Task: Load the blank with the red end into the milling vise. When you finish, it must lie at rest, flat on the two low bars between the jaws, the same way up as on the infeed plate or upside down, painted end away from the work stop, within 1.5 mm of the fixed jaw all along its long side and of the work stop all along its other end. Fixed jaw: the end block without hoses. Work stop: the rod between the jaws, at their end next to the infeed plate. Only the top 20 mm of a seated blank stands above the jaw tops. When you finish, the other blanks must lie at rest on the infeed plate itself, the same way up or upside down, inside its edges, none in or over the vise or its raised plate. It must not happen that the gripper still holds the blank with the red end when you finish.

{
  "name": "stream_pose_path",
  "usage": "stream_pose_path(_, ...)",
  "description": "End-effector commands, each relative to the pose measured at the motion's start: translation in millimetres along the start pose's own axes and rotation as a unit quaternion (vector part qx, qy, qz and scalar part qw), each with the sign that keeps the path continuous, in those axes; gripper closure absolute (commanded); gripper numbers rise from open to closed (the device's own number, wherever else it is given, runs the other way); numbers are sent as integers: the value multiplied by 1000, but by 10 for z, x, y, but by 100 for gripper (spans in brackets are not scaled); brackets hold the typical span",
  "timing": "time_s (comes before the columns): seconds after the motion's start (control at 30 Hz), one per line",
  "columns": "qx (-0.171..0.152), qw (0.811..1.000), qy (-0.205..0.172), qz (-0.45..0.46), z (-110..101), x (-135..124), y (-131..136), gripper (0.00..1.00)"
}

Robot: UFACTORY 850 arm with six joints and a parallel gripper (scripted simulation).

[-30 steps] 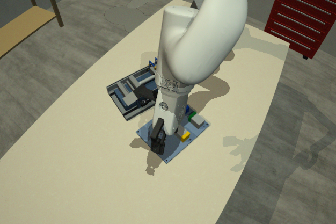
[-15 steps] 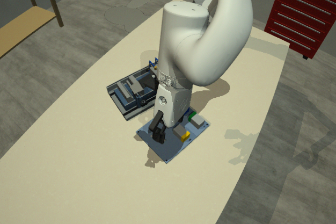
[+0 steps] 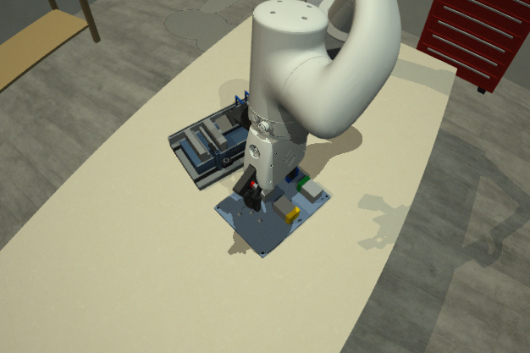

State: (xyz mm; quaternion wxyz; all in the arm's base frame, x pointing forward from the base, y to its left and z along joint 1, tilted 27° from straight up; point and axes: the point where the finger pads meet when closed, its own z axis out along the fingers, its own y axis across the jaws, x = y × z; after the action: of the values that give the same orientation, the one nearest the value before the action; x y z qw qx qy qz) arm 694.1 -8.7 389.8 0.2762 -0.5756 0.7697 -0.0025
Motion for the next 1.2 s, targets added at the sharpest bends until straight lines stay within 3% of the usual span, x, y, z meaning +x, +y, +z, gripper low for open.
stream_pose_path(0.0,-26,999,10,25,-14,39,95,0)
stream_pose_path(0.2,-26,999,10,25,-14,39,95,0)
stream_pose_path(0.53,-54,997,19,54,-37,249,546,0)
stream_pose_path(0.77,-54,997,19,54,-37,249,546,0)
stream_pose_path(1.17,-54,997,19,54,-59,458,996,0)
